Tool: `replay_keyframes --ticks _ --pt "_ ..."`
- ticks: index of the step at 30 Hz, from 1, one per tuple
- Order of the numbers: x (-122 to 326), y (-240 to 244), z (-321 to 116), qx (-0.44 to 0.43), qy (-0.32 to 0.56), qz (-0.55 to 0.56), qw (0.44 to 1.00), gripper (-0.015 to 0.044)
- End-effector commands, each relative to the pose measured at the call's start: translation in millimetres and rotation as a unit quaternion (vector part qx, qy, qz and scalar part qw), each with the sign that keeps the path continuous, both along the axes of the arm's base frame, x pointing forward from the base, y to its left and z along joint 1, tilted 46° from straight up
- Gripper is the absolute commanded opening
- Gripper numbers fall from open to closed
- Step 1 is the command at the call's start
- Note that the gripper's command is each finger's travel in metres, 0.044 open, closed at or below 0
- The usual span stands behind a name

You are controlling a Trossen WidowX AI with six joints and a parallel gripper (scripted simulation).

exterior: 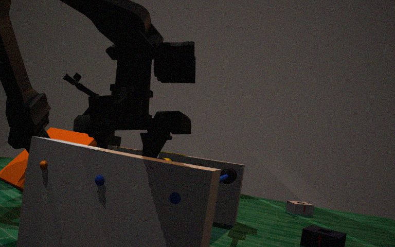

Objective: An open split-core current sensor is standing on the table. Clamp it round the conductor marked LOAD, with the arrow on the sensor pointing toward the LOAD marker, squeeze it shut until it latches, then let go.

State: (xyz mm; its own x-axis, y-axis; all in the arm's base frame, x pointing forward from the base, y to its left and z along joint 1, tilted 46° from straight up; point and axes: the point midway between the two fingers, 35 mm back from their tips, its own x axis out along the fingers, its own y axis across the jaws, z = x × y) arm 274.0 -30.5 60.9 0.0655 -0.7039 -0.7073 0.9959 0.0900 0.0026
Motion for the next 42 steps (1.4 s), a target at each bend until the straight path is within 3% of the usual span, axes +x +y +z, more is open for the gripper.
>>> replay_keyframes --ticks 1,8,41,42 --pt "-0.1 0.1 0.3 0.0 0.001 0.0 1.0 0.0079" --pt "-0.1 0.1 0.3 0.0 0.001 0.0 1.0 0.026" --pt "-0.1 0.1 0.3 0.0 0.001 0.0 1.0 0.026" --pt "-0.1 0.1 0.3 0.0 0.001 0.0 1.0 0.0287"
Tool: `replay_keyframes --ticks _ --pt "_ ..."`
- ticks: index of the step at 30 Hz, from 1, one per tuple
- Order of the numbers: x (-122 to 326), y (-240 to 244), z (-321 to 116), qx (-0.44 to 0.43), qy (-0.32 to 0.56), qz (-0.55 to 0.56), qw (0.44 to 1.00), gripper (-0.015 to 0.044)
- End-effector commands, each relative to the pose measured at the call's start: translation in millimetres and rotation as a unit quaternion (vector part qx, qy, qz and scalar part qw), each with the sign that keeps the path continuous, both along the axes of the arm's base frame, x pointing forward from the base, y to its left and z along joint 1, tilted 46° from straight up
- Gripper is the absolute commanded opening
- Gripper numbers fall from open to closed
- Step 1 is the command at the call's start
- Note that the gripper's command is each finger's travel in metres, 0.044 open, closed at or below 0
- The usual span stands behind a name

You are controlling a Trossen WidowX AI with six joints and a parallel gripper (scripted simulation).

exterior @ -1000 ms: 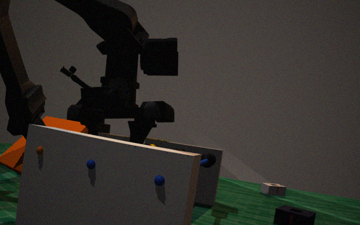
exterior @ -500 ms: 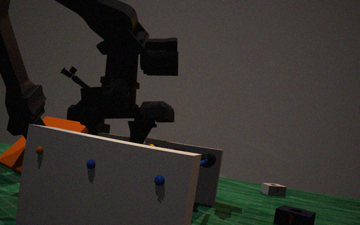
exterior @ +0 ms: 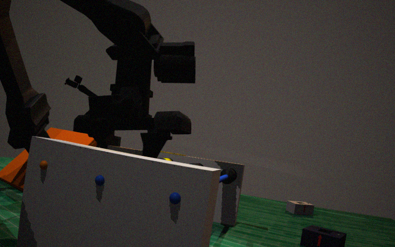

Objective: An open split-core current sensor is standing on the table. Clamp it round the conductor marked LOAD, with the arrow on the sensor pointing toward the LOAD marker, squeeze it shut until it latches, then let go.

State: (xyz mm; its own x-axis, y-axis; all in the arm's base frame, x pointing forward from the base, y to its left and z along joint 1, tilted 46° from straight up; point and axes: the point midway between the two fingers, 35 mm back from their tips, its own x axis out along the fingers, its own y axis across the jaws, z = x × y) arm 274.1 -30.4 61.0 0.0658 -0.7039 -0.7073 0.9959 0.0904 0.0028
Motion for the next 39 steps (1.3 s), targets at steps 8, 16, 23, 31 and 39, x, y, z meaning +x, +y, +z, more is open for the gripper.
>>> replay_keyframes --ticks 8,16,23,31,39 --pt "-0.1 0.0 0.2 0.0 0.001 0.0 1.0 0.044" --pt "-0.4 8.5 7.7 0.0 -0.004 0.005 1.0 0.044" --pt "-19.8 70.7 72.1 0.005 -0.042 0.041 0.998 0.044" --pt "-19.8 70.7 72.1 0.005 -0.042 0.041 0.998 0.044" --pt "-19.8 70.7 72.1 0.005 -0.042 0.041 0.998 0.044"
